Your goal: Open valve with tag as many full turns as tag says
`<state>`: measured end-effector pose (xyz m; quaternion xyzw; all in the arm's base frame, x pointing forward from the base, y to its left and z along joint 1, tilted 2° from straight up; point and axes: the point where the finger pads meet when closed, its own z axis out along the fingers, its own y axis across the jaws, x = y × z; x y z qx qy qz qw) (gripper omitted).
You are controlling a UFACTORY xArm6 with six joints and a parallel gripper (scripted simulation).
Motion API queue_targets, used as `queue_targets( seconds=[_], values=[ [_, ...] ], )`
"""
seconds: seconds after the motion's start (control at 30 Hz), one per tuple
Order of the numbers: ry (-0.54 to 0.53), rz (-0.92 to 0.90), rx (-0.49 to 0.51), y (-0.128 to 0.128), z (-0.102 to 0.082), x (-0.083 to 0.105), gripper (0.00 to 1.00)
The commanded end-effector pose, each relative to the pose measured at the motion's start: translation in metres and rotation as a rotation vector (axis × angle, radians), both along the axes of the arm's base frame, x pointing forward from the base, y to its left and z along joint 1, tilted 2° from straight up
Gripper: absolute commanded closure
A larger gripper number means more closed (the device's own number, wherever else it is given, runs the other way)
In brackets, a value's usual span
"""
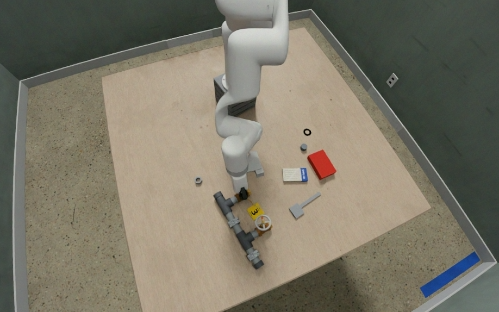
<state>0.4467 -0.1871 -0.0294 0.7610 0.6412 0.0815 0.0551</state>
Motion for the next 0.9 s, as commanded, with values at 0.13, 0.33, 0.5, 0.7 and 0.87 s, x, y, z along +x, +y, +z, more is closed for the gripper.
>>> queue_targets(
  seconds=[0.13,0.33,0.5,0.7,0.87],
  values=[
    [-0.003,-0.011,0.001,-0.0006,0.0014,0.0013,0.00],
    [-0.002,-0.060,0.010,-0.0006,0.0014,0.0013,0.00],
    [0.001,-0.197,0.038,-0.0006,0.0014,0.0013,0.00],
    [0.005,-0.464,0.092,-0.0006,0.0014,0.0013,0.00],
    [0.003,-0.607,0.126,-0.0006,0.0014,0.0013,0.00]
  ],
)
